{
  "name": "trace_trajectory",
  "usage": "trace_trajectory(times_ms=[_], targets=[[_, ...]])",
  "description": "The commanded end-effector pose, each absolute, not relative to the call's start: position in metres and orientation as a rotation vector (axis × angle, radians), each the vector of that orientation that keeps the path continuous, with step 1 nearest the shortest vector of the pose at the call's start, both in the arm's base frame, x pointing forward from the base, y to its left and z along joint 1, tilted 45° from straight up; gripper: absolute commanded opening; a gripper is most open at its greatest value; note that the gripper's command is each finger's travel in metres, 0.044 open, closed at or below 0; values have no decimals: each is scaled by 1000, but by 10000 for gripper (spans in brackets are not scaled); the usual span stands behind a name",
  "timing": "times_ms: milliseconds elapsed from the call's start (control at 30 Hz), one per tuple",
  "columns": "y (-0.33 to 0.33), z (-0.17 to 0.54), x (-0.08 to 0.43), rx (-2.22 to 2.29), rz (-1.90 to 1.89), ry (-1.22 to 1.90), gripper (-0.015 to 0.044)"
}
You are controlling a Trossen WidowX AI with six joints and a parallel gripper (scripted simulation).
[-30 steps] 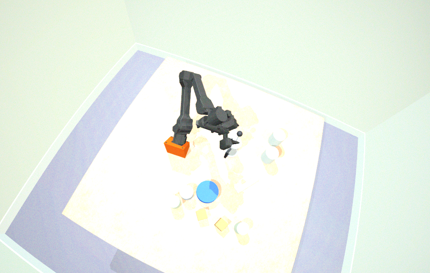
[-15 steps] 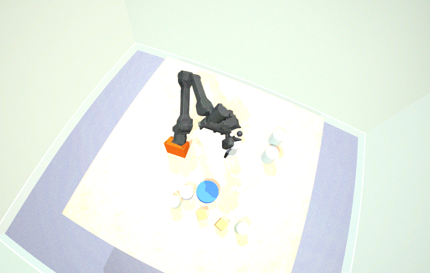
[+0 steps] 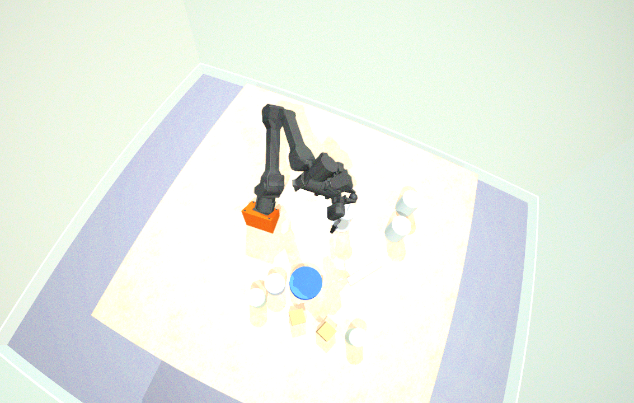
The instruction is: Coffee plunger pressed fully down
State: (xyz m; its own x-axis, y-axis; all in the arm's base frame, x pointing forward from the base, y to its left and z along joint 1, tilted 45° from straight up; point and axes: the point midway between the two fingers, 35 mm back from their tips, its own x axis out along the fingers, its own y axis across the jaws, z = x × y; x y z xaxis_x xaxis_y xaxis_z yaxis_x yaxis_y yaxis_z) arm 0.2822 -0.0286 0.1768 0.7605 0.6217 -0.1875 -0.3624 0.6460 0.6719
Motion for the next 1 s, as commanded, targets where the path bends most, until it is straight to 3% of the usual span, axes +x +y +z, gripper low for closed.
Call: trace_trajectory(times_ms=[0, 967], targets=[[-28, 177, 283, 655, 576, 427, 116], [-1, 140, 288, 645, 573, 442, 116]])
